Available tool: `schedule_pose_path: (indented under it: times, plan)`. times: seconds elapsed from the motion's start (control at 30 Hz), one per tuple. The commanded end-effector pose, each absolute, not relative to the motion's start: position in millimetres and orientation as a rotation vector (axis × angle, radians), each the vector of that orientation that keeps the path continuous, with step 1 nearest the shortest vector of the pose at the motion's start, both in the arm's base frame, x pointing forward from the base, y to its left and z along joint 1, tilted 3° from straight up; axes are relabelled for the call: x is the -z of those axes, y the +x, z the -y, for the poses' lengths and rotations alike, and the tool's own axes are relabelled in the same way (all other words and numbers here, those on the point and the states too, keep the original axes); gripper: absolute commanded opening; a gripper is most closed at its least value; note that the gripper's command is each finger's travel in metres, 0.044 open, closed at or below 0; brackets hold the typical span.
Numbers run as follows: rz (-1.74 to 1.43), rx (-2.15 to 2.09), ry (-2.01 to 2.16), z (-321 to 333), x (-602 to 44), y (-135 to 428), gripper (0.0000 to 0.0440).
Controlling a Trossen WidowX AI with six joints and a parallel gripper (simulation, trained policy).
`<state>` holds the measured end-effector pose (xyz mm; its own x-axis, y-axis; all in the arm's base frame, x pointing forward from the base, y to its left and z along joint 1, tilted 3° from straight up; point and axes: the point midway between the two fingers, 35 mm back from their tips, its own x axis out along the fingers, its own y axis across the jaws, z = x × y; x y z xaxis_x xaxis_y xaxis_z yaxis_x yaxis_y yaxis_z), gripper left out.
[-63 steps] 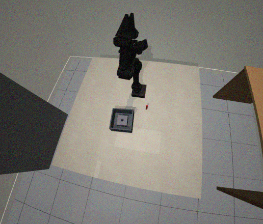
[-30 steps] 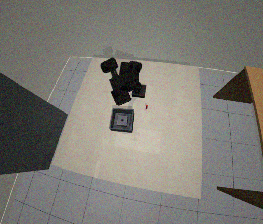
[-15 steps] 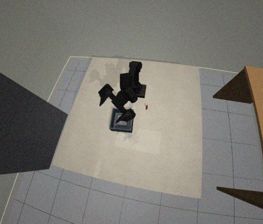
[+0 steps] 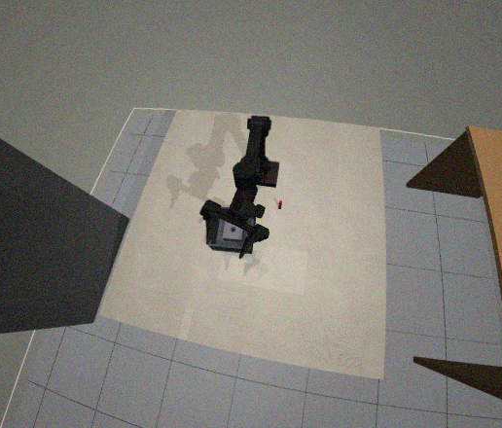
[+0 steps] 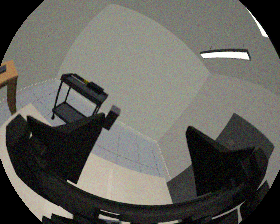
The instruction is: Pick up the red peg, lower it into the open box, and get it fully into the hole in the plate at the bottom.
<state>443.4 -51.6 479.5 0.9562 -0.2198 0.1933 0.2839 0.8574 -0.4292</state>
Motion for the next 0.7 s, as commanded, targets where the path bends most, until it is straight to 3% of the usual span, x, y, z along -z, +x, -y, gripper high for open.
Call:
schedule_pose_path:
  times: [0.0,0.67]
  plan:
    - [0.051,0.237,-0.419,46.7,-454.3,446.0,0.0440]
    - [-0.525,0.110,-0.060,-9.6,-304.6,413.5,0.0440]
